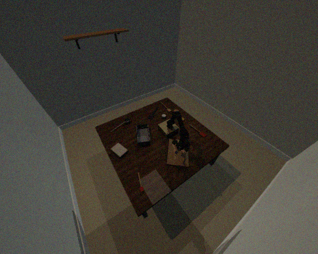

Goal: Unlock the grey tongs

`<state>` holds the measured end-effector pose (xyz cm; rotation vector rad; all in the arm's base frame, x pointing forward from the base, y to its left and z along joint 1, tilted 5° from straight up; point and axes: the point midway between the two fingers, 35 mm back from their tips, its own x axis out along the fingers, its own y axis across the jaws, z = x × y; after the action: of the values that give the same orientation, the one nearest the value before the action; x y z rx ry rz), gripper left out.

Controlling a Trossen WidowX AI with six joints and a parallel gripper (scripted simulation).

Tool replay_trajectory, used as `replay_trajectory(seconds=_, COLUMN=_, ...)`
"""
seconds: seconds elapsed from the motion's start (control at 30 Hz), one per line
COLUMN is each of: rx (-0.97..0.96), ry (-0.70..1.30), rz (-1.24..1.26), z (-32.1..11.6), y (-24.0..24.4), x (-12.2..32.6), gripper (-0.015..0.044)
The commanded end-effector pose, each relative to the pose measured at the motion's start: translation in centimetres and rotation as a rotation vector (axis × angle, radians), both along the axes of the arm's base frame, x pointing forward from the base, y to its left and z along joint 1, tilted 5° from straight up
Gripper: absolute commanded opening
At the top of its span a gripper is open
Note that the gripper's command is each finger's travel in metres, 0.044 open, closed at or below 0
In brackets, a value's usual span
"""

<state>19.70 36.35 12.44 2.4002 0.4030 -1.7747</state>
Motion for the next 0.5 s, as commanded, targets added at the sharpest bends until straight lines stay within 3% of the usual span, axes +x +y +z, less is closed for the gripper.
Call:
replay_trajectory(seconds=0.0, rx=0.027, ry=-0.12, rz=0.016, z=1.0, y=0.2, x=0.0, gripper=-0.015)
replay_trajectory(seconds=0.47, rx=0.13, ry=-0.536, rz=0.004, z=4.2, y=0.4, x=-1.0, gripper=-0.015)
